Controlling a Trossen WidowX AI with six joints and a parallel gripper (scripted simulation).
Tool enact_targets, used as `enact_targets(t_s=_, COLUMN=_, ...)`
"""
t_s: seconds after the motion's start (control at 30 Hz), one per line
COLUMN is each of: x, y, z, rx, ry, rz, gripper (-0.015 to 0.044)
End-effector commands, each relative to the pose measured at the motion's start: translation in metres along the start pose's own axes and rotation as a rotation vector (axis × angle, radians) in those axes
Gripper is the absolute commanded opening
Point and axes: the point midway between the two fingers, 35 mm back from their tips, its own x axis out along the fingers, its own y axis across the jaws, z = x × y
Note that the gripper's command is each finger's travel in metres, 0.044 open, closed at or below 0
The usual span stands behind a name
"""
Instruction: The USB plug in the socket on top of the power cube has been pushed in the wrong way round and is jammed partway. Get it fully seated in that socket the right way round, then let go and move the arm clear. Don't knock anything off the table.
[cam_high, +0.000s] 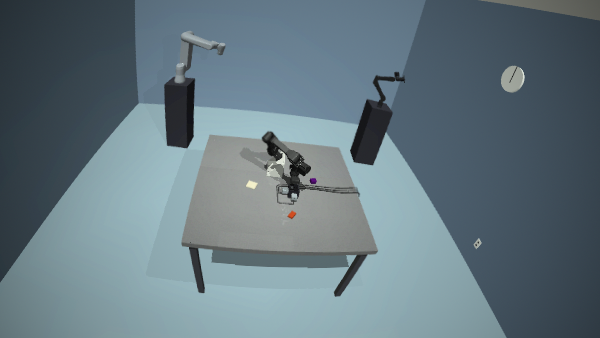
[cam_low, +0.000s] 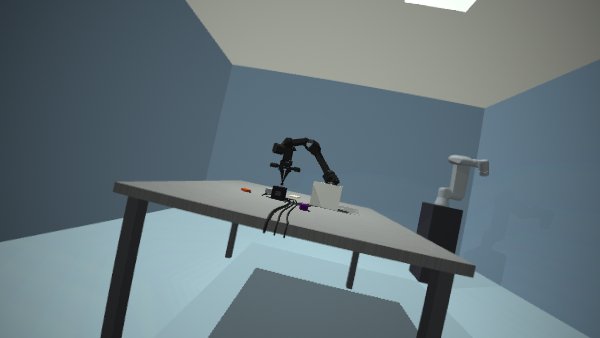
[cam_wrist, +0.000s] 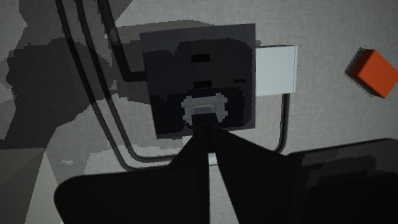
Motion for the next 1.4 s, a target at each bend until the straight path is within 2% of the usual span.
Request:
enact_targets(t_s=0.0, x=-0.005, y=-0.001, z=0.001, rx=0.009, ry=-0.008, rz=-0.003, gripper=0.0000)
enact_targets(t_s=1.1, x=-0.023, y=-0.001, z=0.001, rx=0.007, ry=-0.007, rz=-0.003, gripper=0.0000)
enact_targets(t_s=1.37, x=-0.021, y=0.000, z=0.000, rx=0.135, ry=-0.001, rz=-0.002, gripper=0.0000)
